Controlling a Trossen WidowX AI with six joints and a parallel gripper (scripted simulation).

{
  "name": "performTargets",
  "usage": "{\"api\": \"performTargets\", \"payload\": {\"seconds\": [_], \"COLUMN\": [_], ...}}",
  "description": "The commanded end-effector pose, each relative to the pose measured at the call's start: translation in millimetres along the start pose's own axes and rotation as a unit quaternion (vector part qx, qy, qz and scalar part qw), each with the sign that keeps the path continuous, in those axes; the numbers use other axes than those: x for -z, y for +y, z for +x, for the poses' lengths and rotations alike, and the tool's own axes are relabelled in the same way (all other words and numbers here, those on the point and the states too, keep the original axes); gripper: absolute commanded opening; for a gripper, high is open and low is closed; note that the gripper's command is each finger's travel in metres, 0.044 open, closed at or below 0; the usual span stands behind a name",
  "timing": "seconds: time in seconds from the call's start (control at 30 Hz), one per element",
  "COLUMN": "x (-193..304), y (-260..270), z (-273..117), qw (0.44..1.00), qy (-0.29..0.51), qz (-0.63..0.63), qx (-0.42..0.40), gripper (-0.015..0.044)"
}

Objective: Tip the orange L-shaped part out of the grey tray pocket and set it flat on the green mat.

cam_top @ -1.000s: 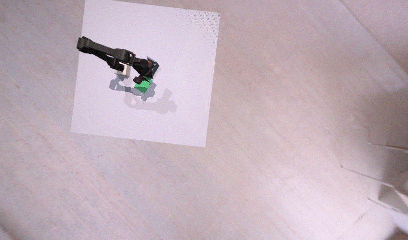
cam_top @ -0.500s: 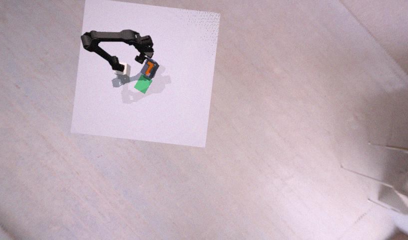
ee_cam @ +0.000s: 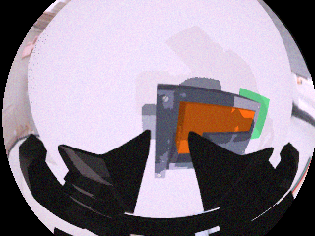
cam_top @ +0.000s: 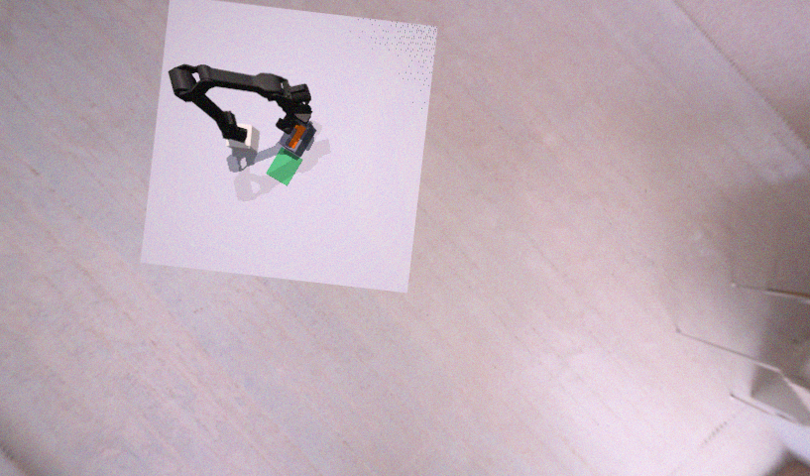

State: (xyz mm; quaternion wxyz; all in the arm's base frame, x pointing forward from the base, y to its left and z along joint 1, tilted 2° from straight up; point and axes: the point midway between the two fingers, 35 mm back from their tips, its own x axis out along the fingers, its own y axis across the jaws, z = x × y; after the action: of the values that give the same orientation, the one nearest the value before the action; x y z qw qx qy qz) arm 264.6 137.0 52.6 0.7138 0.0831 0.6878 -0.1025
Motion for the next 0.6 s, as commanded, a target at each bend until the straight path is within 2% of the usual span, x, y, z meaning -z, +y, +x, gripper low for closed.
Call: {"api": "performTargets", "payload": {"seconds": [0.0, 0.57], "x": [-2, -2], "y": [2, 3], "z": [2, 27], "qw": [1.0, 1.0], "qy": [-0.005, -0.005], "qz": [0.001, 0.001], "qx": [-0.008, -0.008], "gripper": [0.018, 0.018]}}
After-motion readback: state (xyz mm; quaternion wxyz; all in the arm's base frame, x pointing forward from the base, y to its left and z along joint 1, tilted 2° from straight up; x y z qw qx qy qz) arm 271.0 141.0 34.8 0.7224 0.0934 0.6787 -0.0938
